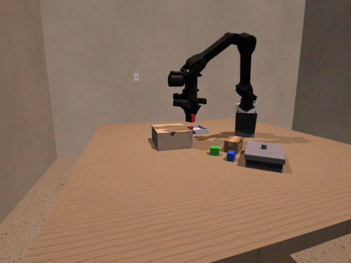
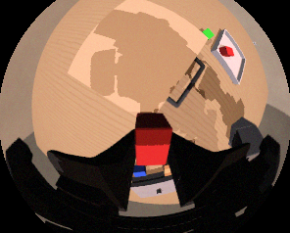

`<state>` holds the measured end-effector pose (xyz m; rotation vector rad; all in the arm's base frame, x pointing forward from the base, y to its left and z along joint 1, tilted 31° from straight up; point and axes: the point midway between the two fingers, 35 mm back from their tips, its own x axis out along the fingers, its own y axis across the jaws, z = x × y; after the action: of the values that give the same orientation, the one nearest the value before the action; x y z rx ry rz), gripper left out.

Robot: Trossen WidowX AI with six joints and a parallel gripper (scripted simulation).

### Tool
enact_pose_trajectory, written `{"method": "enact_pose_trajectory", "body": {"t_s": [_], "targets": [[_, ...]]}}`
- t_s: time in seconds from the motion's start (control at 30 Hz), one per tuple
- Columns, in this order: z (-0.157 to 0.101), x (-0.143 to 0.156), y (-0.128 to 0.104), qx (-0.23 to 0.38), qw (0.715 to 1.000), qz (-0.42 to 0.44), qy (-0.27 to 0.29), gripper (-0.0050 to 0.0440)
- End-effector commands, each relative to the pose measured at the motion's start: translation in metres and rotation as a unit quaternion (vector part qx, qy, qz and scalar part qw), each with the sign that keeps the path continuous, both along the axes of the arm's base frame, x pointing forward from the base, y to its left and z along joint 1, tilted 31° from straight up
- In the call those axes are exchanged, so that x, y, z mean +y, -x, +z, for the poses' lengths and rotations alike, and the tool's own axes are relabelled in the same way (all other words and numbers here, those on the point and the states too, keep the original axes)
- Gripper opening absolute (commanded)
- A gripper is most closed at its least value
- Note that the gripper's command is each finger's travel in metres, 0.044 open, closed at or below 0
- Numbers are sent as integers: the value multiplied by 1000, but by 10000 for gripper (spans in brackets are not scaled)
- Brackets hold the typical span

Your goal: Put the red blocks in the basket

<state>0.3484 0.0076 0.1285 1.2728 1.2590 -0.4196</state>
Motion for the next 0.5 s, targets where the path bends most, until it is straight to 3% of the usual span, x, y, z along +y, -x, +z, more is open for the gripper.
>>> {"method": "enact_pose_trajectory", "body": {"t_s": [0.0, 0.17, 0.3, 0.47], "targets": [[-6, -19, -4, 13, 999, -33, -16, 0], [-26, -65, -5, 61, 986, -140, -59, 0], [-41, -97, -4, 61, 986, -140, -59, 0], [-65, -140, 7, 108, 958, -245, -101, 0]]}}
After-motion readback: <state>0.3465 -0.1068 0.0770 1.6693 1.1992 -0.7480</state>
